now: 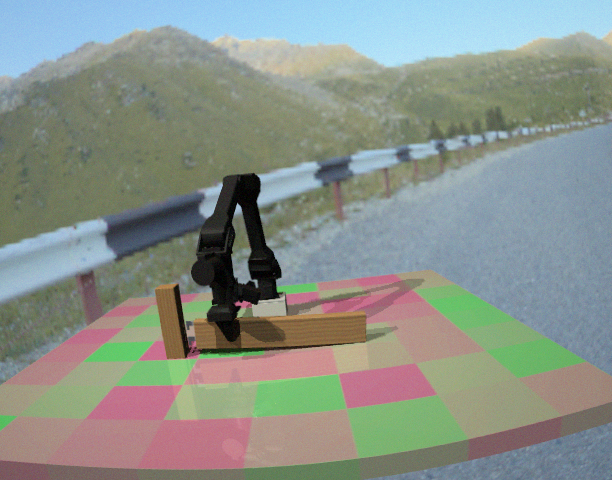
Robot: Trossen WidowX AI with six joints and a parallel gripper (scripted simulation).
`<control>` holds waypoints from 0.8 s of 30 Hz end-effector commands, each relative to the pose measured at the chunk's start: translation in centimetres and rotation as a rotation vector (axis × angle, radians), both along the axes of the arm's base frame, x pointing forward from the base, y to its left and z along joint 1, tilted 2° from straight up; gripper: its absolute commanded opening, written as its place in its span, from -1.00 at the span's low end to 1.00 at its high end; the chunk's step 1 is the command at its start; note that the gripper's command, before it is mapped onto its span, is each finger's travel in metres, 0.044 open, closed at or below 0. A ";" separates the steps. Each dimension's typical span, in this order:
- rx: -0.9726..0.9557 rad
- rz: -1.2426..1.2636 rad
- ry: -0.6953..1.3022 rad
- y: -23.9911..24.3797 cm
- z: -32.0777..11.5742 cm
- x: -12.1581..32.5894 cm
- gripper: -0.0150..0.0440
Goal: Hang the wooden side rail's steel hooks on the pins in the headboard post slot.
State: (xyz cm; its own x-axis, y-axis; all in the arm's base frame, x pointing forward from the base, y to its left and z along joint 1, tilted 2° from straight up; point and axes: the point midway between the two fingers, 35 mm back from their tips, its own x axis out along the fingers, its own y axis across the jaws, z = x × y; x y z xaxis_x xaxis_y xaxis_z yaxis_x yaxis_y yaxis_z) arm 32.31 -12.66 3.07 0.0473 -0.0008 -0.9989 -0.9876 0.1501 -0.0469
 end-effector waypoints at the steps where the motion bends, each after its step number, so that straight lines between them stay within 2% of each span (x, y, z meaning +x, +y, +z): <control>1: -0.004 0.000 -0.008 -0.2 0.2 0.1 -0.49; 24: -0.004 0.000 -0.008 -0.4 0.1 -0.2 -0.49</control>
